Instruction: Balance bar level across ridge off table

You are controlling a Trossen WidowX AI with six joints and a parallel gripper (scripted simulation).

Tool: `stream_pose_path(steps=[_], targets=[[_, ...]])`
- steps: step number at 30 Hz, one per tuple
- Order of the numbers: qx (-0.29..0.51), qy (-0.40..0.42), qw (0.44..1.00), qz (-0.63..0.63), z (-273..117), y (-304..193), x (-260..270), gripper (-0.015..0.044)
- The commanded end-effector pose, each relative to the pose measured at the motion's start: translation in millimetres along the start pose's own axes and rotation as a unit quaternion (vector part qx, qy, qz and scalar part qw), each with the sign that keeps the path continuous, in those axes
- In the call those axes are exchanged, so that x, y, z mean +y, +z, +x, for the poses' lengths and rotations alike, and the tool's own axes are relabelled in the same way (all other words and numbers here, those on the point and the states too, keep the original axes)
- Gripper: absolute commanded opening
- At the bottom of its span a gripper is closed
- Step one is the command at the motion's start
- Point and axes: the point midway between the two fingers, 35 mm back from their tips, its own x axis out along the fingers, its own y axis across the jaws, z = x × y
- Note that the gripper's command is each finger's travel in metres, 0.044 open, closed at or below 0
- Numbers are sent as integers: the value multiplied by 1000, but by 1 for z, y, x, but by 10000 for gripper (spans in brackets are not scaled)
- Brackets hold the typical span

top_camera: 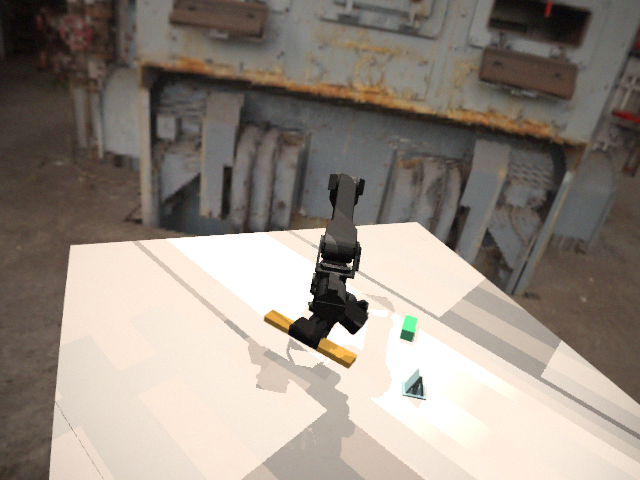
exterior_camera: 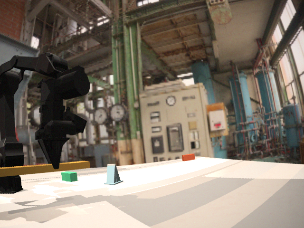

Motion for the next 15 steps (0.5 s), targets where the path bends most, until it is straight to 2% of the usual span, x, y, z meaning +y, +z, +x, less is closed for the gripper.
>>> stream_pose_path(steps=[1,15], targets=[[-5,-4,1000,2,-14,1,0,0],[-5,-4,1000,1,-41,0,5,0]])
